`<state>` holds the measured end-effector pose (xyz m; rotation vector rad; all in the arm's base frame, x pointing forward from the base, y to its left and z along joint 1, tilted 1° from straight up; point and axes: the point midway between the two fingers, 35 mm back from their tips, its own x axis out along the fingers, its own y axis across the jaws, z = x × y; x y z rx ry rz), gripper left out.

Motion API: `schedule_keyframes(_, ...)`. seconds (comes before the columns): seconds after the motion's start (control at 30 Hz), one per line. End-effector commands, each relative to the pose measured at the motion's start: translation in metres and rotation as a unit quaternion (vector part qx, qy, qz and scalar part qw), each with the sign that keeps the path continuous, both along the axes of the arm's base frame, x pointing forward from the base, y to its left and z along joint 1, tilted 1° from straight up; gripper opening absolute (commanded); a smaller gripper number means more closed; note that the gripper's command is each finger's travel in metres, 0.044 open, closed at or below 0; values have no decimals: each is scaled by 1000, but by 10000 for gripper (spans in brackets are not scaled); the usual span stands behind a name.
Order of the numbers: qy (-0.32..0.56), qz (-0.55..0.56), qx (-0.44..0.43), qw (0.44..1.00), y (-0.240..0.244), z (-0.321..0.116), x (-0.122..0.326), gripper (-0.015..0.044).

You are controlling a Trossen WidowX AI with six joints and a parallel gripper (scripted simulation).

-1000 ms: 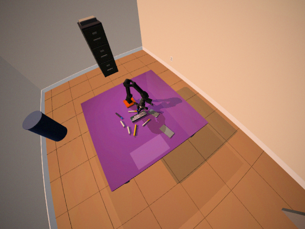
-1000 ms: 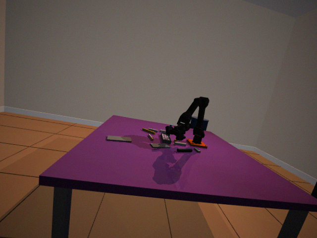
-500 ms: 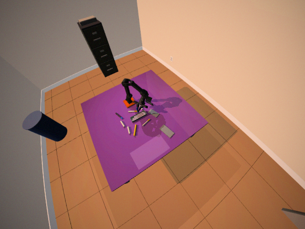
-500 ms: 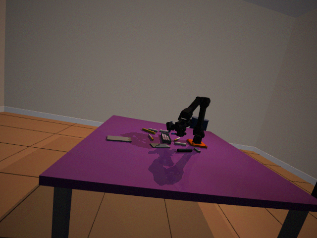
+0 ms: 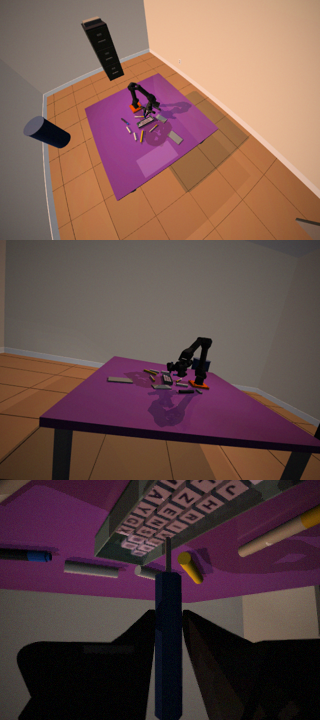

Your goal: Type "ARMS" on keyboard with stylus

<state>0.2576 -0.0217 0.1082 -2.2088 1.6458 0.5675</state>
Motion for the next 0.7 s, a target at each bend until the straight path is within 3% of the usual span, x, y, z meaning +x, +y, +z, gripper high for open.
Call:
schedule_keyframes(0.0,-2,0,-4,1000,-7,5,18,0)
schedule_keyframes(0.6,-3,-1,-5,1000,-13,-13,28,0)
schedule_keyframes(0.67,-3,-1,-5,1000,-13,-14,28,52)
